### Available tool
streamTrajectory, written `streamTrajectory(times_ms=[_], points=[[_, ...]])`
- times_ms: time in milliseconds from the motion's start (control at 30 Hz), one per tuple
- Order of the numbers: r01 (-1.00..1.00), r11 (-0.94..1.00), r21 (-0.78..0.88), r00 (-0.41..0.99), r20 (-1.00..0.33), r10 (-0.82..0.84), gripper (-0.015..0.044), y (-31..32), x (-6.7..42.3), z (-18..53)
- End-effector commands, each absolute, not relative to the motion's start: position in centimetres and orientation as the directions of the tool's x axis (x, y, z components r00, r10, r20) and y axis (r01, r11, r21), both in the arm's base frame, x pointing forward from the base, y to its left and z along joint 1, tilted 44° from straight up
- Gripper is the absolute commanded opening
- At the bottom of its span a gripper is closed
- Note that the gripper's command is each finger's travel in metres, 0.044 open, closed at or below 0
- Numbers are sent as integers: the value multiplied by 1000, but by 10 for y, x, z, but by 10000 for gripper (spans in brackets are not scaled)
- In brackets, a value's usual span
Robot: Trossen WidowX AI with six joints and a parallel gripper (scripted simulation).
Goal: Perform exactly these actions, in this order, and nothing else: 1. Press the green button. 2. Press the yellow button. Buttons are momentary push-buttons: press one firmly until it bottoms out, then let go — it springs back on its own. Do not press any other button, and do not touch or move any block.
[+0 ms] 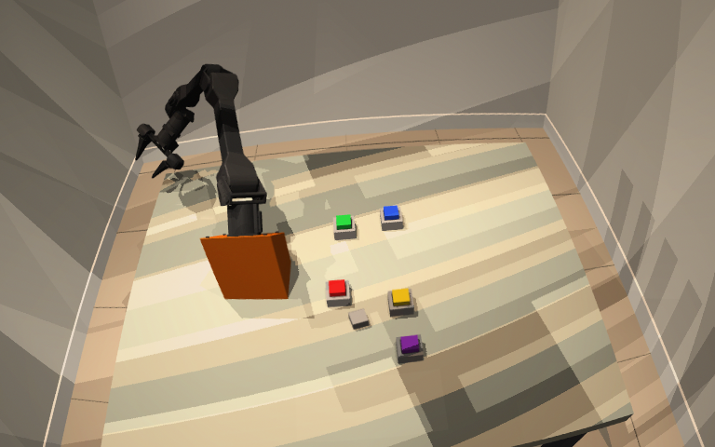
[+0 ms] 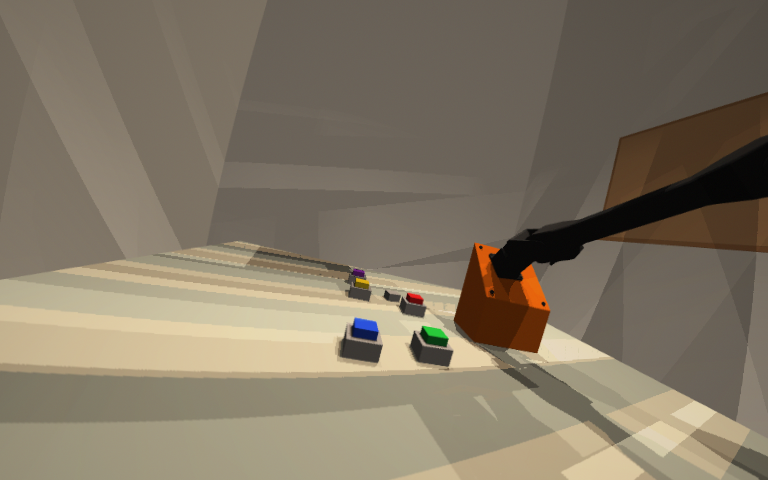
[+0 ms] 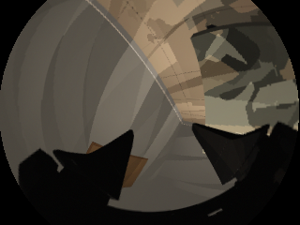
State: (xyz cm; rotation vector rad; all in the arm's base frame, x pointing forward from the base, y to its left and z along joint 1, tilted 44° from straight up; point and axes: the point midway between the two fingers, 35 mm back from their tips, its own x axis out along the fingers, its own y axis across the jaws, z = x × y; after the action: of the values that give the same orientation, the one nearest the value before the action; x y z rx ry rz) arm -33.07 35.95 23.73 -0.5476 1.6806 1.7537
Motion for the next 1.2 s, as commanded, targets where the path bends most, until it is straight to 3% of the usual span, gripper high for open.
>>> streamTrajectory(times_ms=[0, 333, 700, 933, 1167], points=[[-696, 55, 716, -683, -683, 259, 400, 386, -264, 243], [-709, 190, 680, -522, -686, 507, 400, 406, -77, 241], [-631, 442, 638, -309, -729, 611, 400, 344, 93, 203], [-480, 604, 636, -193, -749, 635, 400, 268, 167, 172], [-283, 707, 649, -82, -750, 656, 400, 184, 203, 145]])
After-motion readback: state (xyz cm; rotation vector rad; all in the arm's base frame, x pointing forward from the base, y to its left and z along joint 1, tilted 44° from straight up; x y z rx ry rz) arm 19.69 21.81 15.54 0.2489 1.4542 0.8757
